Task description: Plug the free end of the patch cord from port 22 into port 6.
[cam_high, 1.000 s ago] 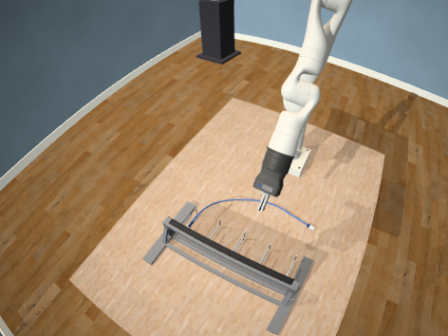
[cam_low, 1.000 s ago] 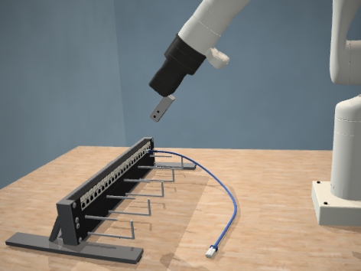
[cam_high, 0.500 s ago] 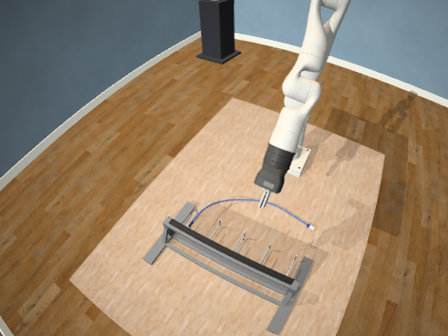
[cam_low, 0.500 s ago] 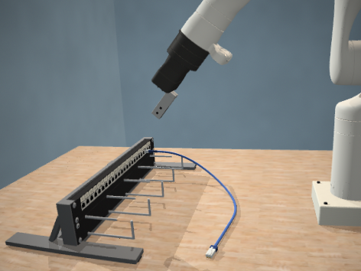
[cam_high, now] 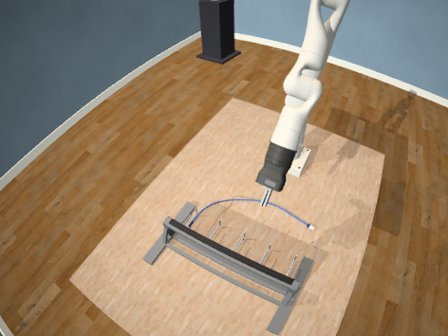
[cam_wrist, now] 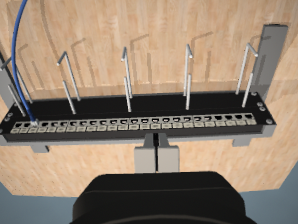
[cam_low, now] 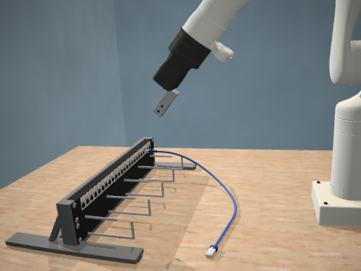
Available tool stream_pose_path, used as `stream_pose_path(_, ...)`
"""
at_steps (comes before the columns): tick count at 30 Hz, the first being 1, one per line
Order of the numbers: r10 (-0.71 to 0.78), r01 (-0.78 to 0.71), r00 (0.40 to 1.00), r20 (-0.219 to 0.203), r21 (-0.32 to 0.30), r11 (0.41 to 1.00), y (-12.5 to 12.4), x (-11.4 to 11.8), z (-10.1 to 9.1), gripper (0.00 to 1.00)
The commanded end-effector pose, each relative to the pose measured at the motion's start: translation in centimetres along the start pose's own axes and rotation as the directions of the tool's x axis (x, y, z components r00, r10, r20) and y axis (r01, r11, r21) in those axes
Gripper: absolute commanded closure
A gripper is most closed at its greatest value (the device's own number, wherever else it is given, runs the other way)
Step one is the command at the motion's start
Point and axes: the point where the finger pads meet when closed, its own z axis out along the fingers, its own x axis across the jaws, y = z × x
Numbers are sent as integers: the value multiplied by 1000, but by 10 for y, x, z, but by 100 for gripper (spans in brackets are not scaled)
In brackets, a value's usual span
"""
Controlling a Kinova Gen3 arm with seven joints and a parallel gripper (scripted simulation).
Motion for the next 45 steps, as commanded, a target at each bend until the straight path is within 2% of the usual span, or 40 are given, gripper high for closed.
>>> stream_pose_path(1, -9, 9, 1000, -9, -2, 1000, 0, 5, -1, 100)
stream_pose_path(27, -9, 9, 1000, -9, -2, 1000, 0, 0, -2, 100)
stream_pose_path(34, -9, 9, 1000, -9, -2, 1000, 0, -22, -2, 100)
stream_pose_path(36, -9, 9, 1000, -9, -2, 1000, 0, -22, -2, 100)
stream_pose_path(45, -9, 9, 1000, -9, -2, 1000, 1, -68, -1, 100)
